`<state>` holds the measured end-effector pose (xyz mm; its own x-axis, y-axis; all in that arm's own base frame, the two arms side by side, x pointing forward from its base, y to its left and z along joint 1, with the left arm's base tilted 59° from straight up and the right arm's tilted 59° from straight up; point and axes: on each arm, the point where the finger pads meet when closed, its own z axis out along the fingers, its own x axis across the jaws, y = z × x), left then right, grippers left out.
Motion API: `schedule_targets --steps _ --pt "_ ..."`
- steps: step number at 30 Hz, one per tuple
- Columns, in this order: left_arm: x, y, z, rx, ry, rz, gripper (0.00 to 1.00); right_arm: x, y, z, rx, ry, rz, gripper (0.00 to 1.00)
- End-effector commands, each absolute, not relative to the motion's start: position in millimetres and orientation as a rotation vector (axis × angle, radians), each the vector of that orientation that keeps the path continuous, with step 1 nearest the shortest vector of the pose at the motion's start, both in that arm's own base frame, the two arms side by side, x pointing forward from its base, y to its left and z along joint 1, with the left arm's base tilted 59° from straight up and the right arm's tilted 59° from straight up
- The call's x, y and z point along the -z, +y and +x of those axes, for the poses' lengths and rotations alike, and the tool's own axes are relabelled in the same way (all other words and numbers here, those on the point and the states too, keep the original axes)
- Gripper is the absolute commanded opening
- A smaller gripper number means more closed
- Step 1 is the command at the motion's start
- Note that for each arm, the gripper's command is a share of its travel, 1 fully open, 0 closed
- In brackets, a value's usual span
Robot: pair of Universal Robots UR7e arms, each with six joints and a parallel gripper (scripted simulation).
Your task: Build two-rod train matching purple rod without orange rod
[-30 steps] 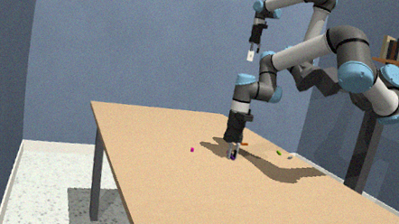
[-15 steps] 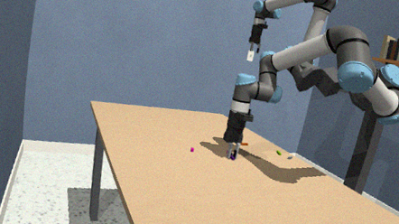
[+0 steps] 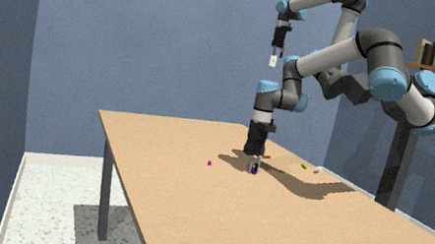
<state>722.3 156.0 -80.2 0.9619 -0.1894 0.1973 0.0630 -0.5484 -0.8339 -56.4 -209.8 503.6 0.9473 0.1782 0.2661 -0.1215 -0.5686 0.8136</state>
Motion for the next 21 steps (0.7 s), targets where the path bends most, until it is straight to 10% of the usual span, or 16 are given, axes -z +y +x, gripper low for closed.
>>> schedule_targets --steps 1,2,3,21 --pt "79.7 155.1 722.7 0.328 0.089 -2.128 0.54 -504.1 -209.5 -56.6 -0.397 0.040 2.138 1.00" --pt "79.7 155.1 722.7 0.328 0.089 -2.128 0.54 -504.1 -209.5 -56.6 -0.397 0.040 2.138 1.00" --pt "79.7 155.1 722.7 0.328 0.089 -2.128 0.24 -504.1 -209.5 -56.6 -0.397 0.040 2.138 1.00" --pt "79.7 155.1 722.7 0.328 0.089 -2.128 0.24 -504.1 -209.5 -56.6 -0.397 0.040 2.138 1.00"
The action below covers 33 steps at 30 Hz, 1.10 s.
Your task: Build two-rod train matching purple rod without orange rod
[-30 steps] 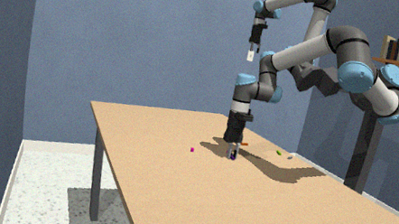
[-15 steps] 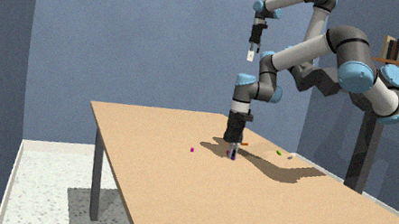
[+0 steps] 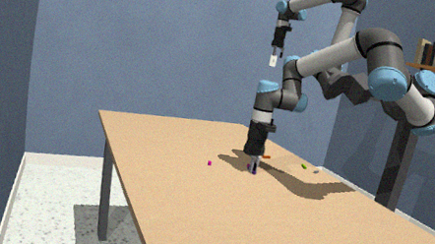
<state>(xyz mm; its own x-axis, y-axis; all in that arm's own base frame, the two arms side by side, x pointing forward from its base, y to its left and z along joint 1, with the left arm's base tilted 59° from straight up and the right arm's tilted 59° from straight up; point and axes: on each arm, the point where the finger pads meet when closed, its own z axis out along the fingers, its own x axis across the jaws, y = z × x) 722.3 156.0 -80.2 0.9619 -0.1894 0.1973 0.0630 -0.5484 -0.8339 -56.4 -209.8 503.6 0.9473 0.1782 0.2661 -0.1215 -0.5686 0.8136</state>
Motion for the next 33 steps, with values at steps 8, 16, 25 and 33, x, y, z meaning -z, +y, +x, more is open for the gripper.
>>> schedule_targets --steps 8,16,25,33 --pt "79.7 155.1 722.7 0.328 0.089 -2.128 0.24 -504.1 -209.5 -56.6 -0.397 0.040 2.138 1.00" --pt "79.7 155.1 722.7 0.328 0.089 -2.128 0.24 -504.1 -209.5 -56.6 -0.397 0.040 2.138 1.00" --pt "71.0 141.3 718.2 0.328 0.089 -2.128 0.24 -504.1 -209.5 -56.6 -0.397 0.040 2.138 1.00" --pt "44.5 99.4 704.5 0.328 0.089 -2.128 0.24 -504.1 -209.5 -56.6 -0.397 0.040 2.138 1.00"
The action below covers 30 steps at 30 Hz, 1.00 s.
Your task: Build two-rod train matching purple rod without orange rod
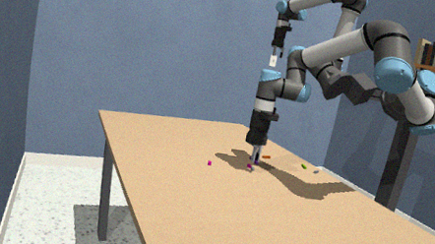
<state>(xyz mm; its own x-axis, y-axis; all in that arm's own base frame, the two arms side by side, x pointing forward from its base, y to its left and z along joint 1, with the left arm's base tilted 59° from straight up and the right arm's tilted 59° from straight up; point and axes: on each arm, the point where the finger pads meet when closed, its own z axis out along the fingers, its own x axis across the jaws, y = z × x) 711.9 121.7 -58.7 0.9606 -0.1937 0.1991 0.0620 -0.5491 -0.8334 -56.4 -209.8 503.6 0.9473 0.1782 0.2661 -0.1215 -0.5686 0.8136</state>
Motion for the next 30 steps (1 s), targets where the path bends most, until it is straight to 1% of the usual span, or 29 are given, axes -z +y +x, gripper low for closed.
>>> schedule_targets --steps 1,7,20,26,30 --pt "41.3 94.5 702.8 0.328 0.089 -2.128 0.24 -504.1 -209.5 -56.6 -0.397 0.040 2.138 1.00" --pt "29.4 75.7 696.6 0.328 0.089 -2.128 0.24 -504.1 -209.5 -56.6 -0.397 0.040 2.138 1.00" --pt "28.2 73.6 696.2 0.328 0.089 -2.128 0.24 -504.1 -209.5 -56.6 -0.397 0.040 2.138 1.00" --pt "32.4 65.7 711.5 0.328 0.089 -2.128 0.24 -504.1 -209.5 -56.6 -0.397 0.040 2.138 1.00" --pt "40.1 51.5 739.0 0.328 0.090 -2.128 0.24 -504.1 -209.5 -56.6 -0.397 0.040 2.138 1.00"
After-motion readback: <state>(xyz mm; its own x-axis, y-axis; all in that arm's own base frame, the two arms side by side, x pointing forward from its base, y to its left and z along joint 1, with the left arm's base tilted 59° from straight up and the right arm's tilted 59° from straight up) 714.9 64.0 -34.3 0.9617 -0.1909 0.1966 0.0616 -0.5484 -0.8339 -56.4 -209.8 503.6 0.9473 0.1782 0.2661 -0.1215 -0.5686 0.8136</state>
